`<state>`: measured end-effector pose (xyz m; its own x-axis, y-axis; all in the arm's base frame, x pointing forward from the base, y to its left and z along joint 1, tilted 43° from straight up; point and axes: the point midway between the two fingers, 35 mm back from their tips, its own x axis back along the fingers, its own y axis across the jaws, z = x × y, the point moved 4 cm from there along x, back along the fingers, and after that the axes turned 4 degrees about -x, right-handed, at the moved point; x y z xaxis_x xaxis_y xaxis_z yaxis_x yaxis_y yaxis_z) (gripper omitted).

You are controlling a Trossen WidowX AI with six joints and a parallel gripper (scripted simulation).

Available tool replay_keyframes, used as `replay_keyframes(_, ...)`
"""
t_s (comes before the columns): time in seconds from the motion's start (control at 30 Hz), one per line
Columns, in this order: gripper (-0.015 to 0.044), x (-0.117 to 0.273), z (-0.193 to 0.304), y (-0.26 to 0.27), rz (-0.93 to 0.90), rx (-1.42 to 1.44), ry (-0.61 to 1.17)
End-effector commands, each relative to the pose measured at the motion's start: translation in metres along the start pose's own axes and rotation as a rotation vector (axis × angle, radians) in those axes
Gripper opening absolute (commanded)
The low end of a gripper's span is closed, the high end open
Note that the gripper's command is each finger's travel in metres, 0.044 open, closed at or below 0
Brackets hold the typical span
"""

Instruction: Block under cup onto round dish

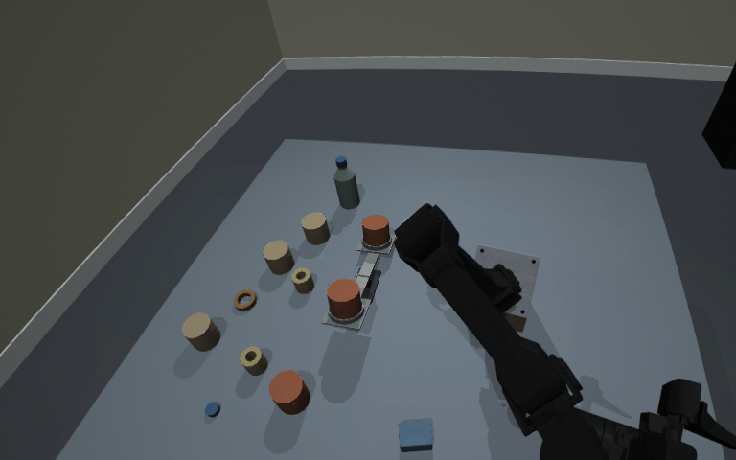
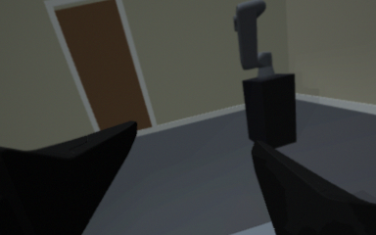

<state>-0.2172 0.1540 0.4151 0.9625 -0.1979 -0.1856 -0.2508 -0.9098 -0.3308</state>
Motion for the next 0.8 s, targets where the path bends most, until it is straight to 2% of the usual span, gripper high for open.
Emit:
replay_keyframes(0.0, 0.0426, 0.000, 0.000, 0.000, 0.001, -0.001, 0.001)
replay_keyframes(0.03, 0.0440, 0.001, 0.001, -0.001, 0.004, -0.004, 0.005)
replay_keyframes(0.37, 0.0440, 0.020, 0.024, -0.031, 0.134, -0.050, 0.122)
replay_keyframes(0.77, 0.0440, 0.083, 0.071, -0.100, 0.412, -0.044, 0.352)
